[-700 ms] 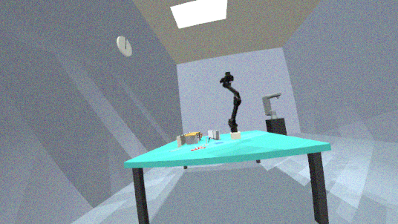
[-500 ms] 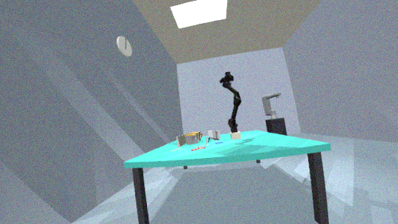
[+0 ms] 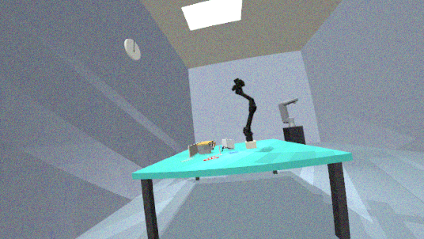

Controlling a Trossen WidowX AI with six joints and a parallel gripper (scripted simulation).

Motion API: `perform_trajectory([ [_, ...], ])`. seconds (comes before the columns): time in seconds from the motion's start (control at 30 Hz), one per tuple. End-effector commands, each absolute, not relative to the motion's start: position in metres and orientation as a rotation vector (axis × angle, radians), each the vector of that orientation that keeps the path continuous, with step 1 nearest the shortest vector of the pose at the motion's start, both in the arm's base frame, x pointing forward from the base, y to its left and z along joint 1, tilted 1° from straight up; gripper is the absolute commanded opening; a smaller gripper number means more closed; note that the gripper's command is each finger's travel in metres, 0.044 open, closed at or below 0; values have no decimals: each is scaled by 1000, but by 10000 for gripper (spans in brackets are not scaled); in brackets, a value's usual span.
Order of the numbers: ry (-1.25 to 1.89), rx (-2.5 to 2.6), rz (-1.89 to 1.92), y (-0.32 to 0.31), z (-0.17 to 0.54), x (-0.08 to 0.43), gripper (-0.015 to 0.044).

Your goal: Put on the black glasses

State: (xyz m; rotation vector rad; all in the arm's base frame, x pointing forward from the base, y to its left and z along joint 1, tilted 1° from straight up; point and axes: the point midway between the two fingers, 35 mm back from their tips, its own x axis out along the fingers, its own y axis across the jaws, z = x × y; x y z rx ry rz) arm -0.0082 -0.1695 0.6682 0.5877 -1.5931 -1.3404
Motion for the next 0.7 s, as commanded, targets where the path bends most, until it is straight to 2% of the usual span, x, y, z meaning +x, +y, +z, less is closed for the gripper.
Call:
perform_trajectory([
  [0.0, -1336, 503, -1364, -196, 659, 48, 200],
  [0.3, -910, 308, -1280, -217, 636, 146, 200],
  [0.67, -244, -58, -1133, -224, 545, 280, 200],
])
